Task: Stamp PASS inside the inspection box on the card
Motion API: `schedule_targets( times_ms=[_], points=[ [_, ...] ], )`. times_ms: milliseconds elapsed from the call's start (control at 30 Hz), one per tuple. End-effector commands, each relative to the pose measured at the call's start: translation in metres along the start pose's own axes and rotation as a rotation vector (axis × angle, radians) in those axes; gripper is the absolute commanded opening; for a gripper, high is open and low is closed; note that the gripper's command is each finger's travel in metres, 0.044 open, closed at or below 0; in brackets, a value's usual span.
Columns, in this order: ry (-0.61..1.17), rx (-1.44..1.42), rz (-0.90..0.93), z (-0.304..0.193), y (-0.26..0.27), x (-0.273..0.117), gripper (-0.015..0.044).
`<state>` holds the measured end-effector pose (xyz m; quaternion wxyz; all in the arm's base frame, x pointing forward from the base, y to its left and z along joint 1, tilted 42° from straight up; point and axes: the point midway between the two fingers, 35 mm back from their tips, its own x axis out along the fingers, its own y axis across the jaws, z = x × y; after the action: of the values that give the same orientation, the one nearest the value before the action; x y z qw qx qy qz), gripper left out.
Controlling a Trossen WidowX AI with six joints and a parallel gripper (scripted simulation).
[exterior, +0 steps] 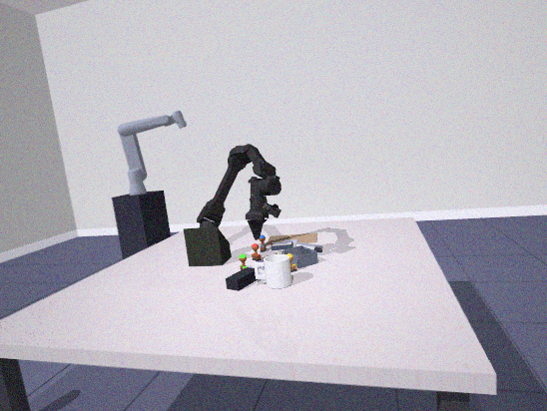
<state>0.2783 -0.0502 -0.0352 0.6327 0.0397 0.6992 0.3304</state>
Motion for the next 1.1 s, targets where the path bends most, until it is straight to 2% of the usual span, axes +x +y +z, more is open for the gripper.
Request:
schedule_targets(
  times_ms=[0, 200, 1067],
  points=[
    [-0.083, 0.165, 0.144, -0.048, -0.021, 0.021, 0.0219],
    [-0.099, 0.191, 0.165, -0.059, -0.021, 0.025, 0.0219],
    [-0.099, 0.191, 0.165, -0.053, -0.016, 0.061, 0.0219]
  ],
)
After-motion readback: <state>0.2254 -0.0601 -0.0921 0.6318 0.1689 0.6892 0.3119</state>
